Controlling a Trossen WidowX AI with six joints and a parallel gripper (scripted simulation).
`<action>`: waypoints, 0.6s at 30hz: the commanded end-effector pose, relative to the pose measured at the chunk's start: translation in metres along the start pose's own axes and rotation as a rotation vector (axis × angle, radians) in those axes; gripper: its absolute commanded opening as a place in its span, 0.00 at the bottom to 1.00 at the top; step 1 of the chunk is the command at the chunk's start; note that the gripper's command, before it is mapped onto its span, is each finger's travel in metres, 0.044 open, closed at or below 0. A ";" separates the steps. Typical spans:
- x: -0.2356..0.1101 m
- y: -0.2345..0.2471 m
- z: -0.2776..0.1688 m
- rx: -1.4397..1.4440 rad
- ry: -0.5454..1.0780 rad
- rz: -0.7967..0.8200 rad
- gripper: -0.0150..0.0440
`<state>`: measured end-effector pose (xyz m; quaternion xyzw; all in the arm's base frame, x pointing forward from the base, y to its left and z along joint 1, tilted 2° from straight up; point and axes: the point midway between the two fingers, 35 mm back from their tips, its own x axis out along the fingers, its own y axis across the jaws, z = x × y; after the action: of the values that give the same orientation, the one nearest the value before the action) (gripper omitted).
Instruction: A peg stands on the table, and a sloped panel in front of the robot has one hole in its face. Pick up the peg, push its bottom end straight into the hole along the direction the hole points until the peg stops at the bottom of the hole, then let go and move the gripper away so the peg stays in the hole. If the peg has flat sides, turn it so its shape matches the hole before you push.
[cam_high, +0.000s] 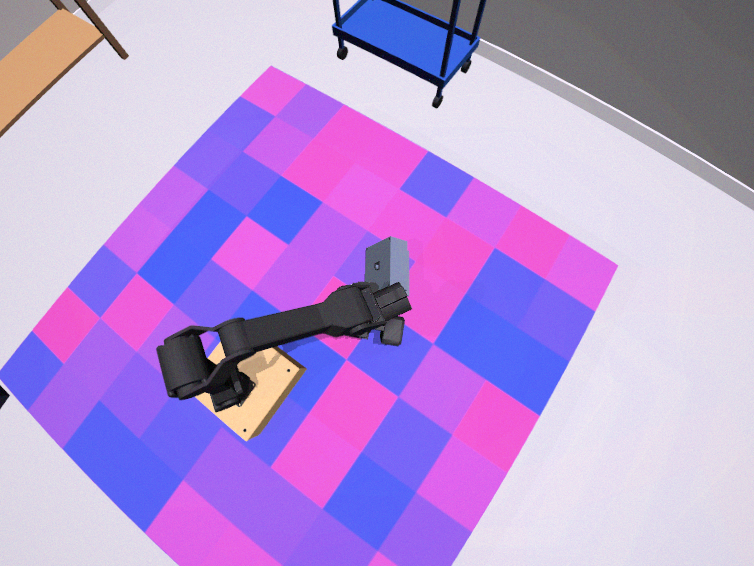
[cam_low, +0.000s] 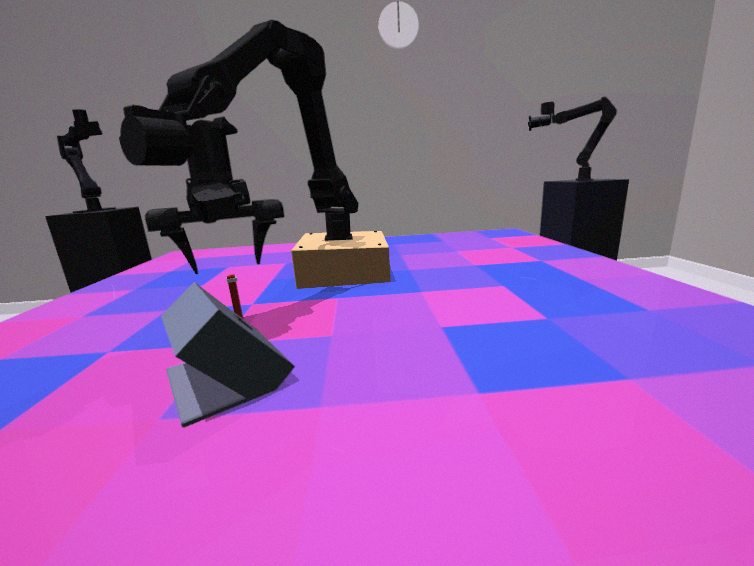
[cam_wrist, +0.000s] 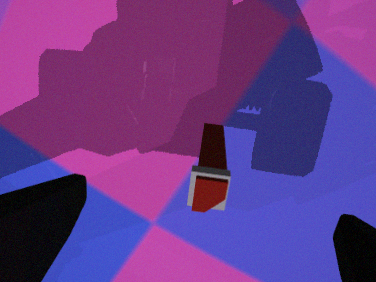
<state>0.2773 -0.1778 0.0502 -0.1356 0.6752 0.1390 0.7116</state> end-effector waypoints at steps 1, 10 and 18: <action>0.009 0.000 -0.001 -0.005 0.010 0.006 1.00; 0.024 0.000 -0.001 -0.005 0.010 0.006 1.00; 0.037 0.001 -0.002 -0.005 0.010 0.006 1.00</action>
<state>0.2787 -0.1775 0.0204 -0.1362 0.6755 0.1407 0.7109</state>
